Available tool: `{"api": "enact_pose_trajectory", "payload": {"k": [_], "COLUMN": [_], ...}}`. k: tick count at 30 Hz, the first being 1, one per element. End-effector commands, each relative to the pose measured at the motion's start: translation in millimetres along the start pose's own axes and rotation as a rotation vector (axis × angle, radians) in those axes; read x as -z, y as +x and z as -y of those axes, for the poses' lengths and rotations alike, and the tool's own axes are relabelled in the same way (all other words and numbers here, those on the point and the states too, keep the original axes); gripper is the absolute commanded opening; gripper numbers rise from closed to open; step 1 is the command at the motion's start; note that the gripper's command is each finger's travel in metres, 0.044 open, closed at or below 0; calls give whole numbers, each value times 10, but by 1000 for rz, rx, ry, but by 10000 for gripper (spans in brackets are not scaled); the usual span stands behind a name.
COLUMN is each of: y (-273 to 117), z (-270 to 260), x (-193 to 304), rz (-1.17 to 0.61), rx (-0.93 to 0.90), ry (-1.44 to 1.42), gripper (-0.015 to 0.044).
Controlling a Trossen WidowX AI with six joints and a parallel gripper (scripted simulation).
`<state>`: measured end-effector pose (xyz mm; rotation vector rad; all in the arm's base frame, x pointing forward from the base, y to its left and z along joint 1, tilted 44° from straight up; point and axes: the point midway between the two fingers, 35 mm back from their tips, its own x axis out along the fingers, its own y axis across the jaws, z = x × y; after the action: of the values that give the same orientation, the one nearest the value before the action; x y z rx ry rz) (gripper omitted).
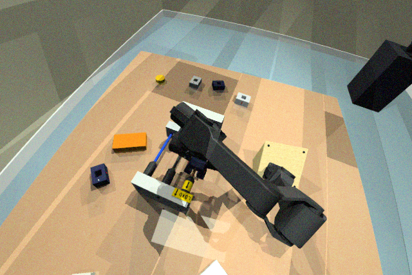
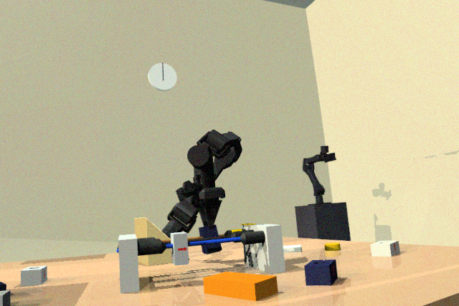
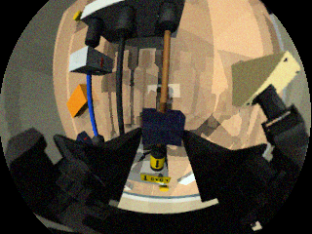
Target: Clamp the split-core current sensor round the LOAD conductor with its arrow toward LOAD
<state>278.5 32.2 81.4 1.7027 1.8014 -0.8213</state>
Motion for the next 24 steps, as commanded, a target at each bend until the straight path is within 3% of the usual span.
{"api": "enact_pose_trajectory", "payload": {"k": [1,6,14,18,24], "y": [-5,-5,14,315,360], "z": [2,2,1,2,1], "x": [3,3,2,-3,-3], "rz": [1,1,1,0,0], "rx": [-1,-1,-3,-19,-20], "ry": [2,2,2,1,1], "gripper": [315,440,440,440,440]}}
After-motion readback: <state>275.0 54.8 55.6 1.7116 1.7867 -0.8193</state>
